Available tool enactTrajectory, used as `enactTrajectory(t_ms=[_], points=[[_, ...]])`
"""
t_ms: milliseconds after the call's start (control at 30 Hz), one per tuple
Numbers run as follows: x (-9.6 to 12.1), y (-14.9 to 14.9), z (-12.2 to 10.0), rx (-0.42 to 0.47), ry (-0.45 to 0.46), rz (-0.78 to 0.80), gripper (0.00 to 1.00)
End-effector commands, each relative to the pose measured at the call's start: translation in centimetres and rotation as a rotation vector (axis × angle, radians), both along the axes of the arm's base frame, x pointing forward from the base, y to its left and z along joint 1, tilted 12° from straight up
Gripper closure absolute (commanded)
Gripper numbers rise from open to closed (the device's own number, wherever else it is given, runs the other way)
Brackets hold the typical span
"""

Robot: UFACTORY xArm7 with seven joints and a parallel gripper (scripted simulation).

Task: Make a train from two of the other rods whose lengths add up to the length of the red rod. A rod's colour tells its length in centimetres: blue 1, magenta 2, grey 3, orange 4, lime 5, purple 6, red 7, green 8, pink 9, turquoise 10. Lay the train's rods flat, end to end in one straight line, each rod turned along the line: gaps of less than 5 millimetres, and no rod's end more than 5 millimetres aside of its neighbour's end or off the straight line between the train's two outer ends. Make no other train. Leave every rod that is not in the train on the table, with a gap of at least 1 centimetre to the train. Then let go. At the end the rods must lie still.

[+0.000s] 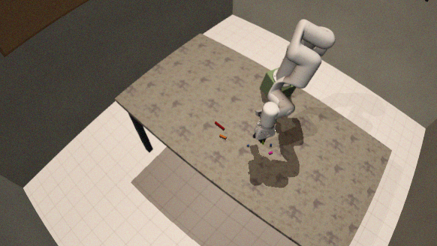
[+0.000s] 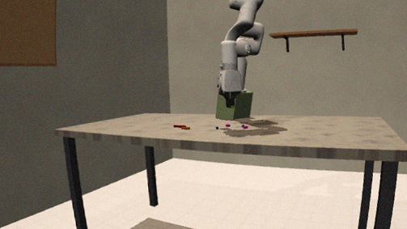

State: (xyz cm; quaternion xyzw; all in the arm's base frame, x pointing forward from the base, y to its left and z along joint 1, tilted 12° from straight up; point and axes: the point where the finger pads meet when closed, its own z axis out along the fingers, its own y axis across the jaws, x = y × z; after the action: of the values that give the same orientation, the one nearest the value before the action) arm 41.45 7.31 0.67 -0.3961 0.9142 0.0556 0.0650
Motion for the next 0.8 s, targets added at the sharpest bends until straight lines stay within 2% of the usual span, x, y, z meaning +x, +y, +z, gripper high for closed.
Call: enactTrajectory(t_ms=[0, 133, 200, 633, 700, 767], points=[[0.3, 0.4, 0.2, 0.003, -0.037, 0.163, 0.96], [0.4, 0.5, 0.3, -0.002, -0.048, 0.224, 0.96], [0.5, 0.8, 0.3, -0.011, -0.067, 0.335, 0.96], [0.9, 1.8, 0.6, -0.045, -0.133, 0.721, 0.96], [0.9, 1.8, 0.6, -0.045, -0.133, 0.721, 0.96], [1.0, 2.1, 0.7, -0.054, -0.152, 0.831, 0.96]])
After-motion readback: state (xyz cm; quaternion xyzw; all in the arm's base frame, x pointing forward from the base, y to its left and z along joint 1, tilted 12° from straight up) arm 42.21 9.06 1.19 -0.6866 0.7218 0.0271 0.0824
